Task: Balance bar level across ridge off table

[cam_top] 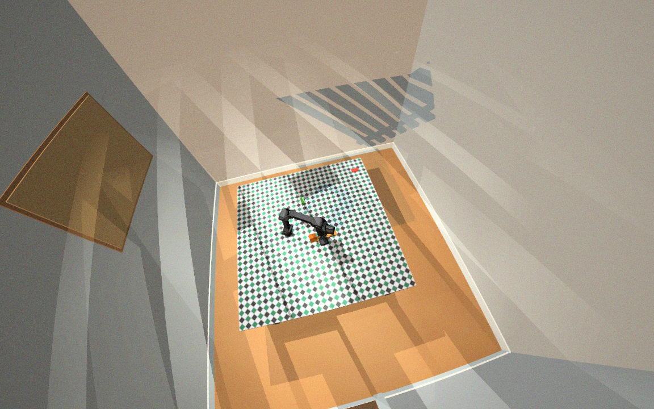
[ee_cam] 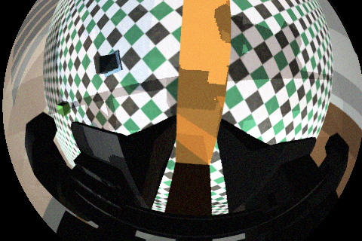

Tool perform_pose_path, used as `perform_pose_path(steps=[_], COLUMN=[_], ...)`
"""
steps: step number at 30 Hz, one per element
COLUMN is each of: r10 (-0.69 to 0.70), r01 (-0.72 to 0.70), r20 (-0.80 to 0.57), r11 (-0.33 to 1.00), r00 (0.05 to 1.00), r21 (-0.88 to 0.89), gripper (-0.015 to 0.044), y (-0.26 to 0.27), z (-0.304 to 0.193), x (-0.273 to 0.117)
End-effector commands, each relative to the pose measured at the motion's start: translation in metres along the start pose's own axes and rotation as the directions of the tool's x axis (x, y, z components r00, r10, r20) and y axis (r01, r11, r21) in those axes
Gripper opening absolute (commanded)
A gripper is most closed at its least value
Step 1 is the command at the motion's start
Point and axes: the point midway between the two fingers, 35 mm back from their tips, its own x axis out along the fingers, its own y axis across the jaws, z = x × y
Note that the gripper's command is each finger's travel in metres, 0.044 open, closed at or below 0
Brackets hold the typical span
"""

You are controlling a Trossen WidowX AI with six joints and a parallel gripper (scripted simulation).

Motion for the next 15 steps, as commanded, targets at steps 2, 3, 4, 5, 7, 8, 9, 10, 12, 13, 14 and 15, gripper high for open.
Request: perform_pose_path(steps=[2,3,4,5,7,8,9,10,12,13,14,15], r10=[-0.006,-0.006,-0.005,-0.005,-0.004,-0.004,-0.004,-0.003,-0.003,-0.002,-0.002,-0.002], r01=[0.005,0.005,0.004,0.004,0.002,0.002,0.001,0.001,-0.001,-0.001,-0.002,-0.003], r20=[0.006,0.007,0.007,0.007,0.008,0.008,0.008,0.008,0.009,0.009,0.009,0.009], r11=[0.993,0.989,0.985,0.979,0.967,0.959,0.951,0.942,0.922,0.91,0.898,0.885], r00=[1.0,1.0,1.0,1.0,1.0,1.0,1.0,1.0,1.0,1.0,1.0,1.0], r21=[0.122,0.149,0.175,0.202,0.256,0.282,0.309,0.336,0.388,0.414,0.44,0.466], gripper=[0.0,0.0,0.0,0.0,0.0,0.0,0.0,0.0,0.0,0.0,0.0,0.0], y=[0.013,0.016,0.018,0.021,0.028,0.031,0.034,0.037,0.043,0.046,0.05,0.053], z=[0.012,0.014,0.017,0.019,0.023,0.025,0.028,0.03,0.034,0.036,0.038,0.04], x=[-0.003,-0.003,-0.003,-0.004,-0.004,-0.004,-0.004,-0.004,-0.004,-0.004,-0.004,-0.004])
